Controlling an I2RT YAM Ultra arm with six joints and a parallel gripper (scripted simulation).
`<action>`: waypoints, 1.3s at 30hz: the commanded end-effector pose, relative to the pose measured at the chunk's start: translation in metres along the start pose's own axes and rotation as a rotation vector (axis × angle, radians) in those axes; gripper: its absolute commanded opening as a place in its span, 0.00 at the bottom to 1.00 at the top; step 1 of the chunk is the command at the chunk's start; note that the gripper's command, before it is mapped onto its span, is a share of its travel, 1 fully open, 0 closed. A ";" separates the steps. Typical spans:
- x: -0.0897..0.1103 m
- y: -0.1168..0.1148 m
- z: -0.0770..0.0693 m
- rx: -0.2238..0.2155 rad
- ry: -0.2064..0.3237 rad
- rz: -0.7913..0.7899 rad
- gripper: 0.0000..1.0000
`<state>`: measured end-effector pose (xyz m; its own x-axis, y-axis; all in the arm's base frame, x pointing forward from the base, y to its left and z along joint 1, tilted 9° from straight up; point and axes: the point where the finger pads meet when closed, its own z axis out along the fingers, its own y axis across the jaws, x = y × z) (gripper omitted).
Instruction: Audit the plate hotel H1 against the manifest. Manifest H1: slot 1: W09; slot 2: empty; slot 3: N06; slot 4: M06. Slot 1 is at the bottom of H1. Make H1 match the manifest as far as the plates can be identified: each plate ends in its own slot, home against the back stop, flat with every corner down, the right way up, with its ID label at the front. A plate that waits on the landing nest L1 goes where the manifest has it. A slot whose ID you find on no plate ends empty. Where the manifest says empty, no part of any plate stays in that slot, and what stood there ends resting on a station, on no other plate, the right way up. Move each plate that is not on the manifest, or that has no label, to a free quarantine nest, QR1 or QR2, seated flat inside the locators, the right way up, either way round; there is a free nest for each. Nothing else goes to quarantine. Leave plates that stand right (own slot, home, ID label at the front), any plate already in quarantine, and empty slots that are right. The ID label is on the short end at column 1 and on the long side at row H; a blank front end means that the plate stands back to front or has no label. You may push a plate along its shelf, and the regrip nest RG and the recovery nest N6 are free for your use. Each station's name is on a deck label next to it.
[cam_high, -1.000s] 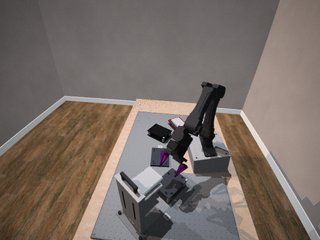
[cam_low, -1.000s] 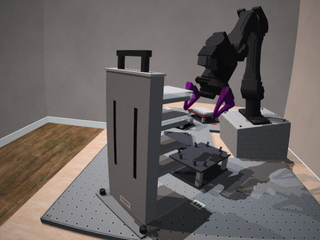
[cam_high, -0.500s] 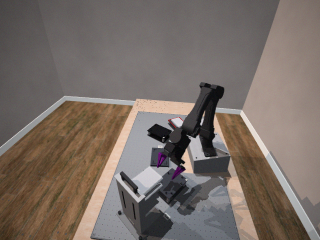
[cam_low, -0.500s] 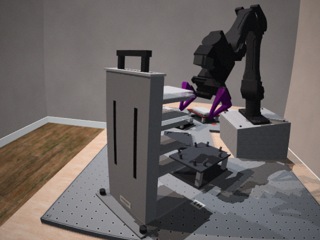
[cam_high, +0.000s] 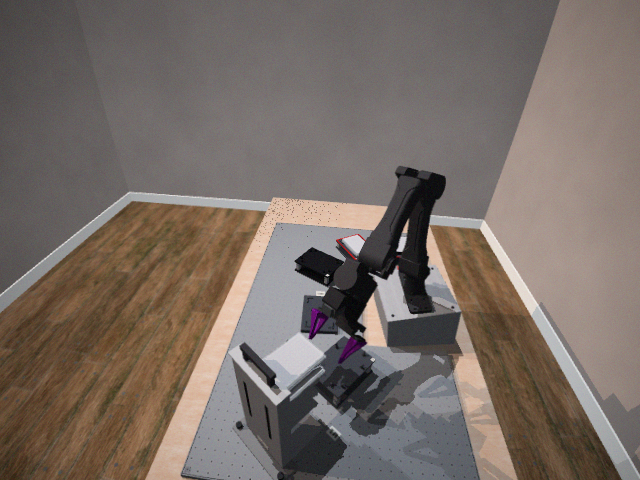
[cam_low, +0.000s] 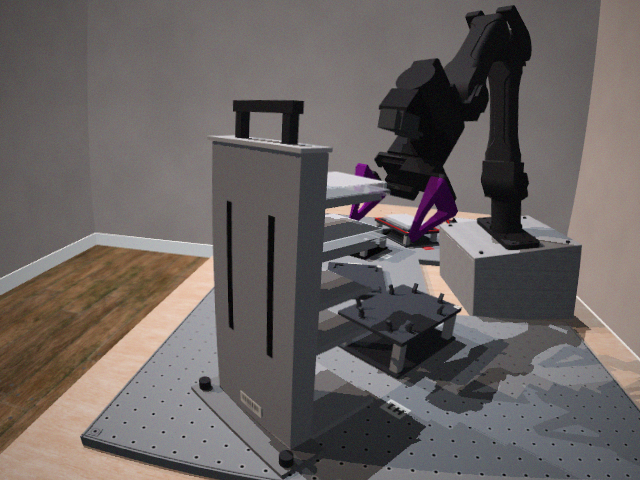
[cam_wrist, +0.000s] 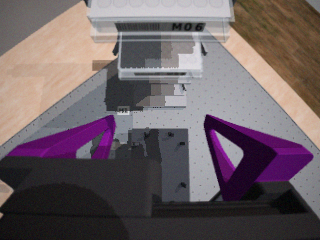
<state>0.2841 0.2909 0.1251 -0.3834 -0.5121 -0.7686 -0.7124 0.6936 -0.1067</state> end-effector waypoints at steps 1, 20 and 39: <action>-0.014 -0.001 -0.001 0.001 -0.034 0.001 1.00; -0.031 -0.001 0.015 0.001 -0.035 0.001 1.00; -0.047 -0.001 0.030 0.001 -0.035 0.001 1.00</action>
<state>0.3162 0.3247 0.1303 -0.3817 -0.5099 -0.7709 -0.7120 0.6941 -0.1066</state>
